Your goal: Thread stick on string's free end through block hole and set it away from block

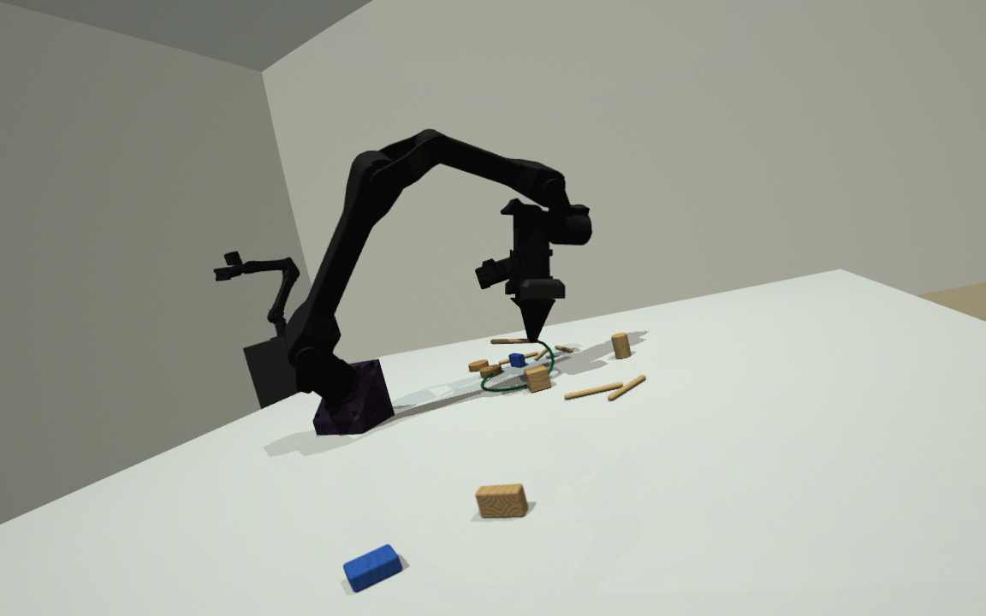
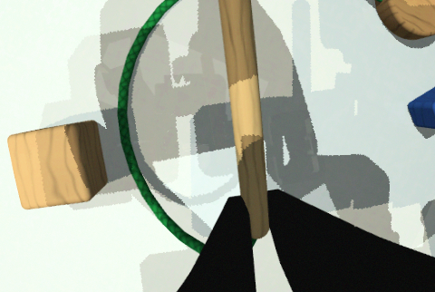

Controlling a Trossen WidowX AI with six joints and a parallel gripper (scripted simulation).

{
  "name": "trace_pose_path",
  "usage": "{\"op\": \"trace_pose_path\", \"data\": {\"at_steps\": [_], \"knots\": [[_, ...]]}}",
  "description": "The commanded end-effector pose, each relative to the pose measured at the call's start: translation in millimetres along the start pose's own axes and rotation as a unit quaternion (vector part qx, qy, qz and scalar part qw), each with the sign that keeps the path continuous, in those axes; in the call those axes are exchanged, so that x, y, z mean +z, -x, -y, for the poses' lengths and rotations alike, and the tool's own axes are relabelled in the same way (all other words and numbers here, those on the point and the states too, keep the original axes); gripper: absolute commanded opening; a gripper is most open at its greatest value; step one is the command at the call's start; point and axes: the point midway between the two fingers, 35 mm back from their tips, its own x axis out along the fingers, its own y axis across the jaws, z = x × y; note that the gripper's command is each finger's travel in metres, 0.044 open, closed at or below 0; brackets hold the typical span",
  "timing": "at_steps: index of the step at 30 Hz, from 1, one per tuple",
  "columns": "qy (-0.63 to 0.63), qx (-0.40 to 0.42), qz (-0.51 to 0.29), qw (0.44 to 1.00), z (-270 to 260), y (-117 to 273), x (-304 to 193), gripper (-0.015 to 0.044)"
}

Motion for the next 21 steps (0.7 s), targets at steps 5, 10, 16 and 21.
{"op": "trace_pose_path", "data": {"at_steps": [5, 10, 16, 21], "knots": [[-0.001, -0.001, -0.014, 1.0, -3, 5, -11, 0.0], [0.0, -0.001, -0.019, 1.0, -4, 7, -17, 0.0], [0.001, -0.002, -0.026, 1.0, -5, 9, -24, 0.0], [0.001, -0.002, -0.032, 0.999, -7, 10, -30, 0.0]]}}
